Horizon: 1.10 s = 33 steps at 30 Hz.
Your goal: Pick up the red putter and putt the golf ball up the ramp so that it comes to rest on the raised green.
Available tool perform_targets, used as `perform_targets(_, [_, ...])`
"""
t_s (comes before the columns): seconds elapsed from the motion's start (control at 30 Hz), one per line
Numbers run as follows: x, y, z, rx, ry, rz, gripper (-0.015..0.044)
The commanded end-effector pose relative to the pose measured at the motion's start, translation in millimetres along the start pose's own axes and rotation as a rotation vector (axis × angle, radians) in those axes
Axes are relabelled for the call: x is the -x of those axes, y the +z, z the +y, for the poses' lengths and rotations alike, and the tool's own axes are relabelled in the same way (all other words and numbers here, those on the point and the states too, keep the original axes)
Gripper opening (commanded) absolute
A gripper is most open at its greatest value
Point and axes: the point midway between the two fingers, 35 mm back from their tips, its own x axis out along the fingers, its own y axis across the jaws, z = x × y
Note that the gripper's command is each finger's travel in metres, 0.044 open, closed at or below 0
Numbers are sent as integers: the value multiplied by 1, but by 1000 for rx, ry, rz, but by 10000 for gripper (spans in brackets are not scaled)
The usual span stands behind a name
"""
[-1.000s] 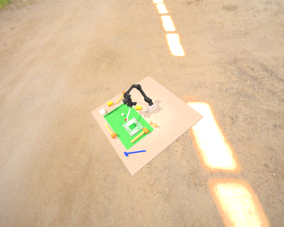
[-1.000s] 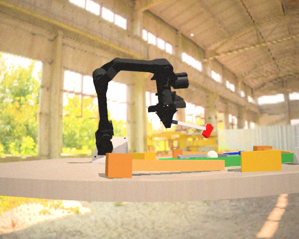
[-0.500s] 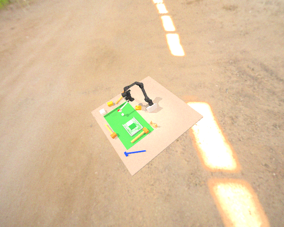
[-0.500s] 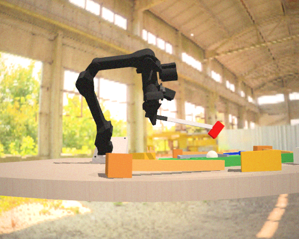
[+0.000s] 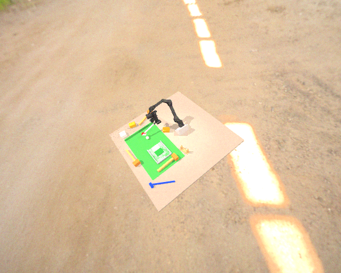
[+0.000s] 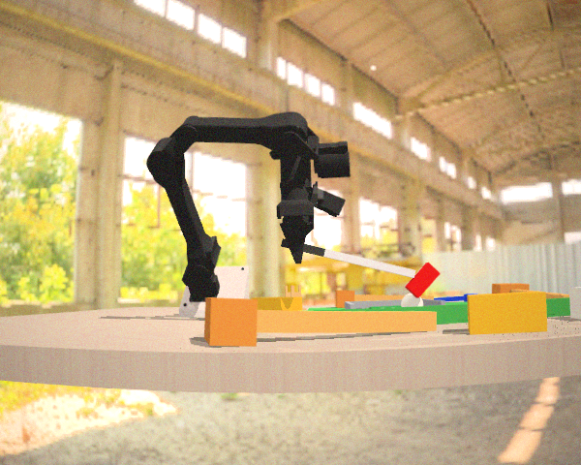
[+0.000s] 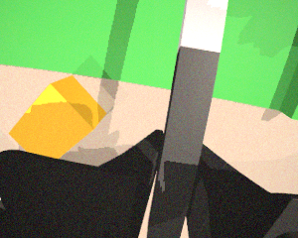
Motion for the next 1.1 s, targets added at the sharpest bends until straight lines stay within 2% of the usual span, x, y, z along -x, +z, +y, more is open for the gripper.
perform_targets(0.0, [-4,1,0,-17,-2,0,0])
perform_targets(0.6, [-31,1,0,-18,-4,-1,0])
perform_targets(1.07, [-30,1,-8,-17,-5,4,0])
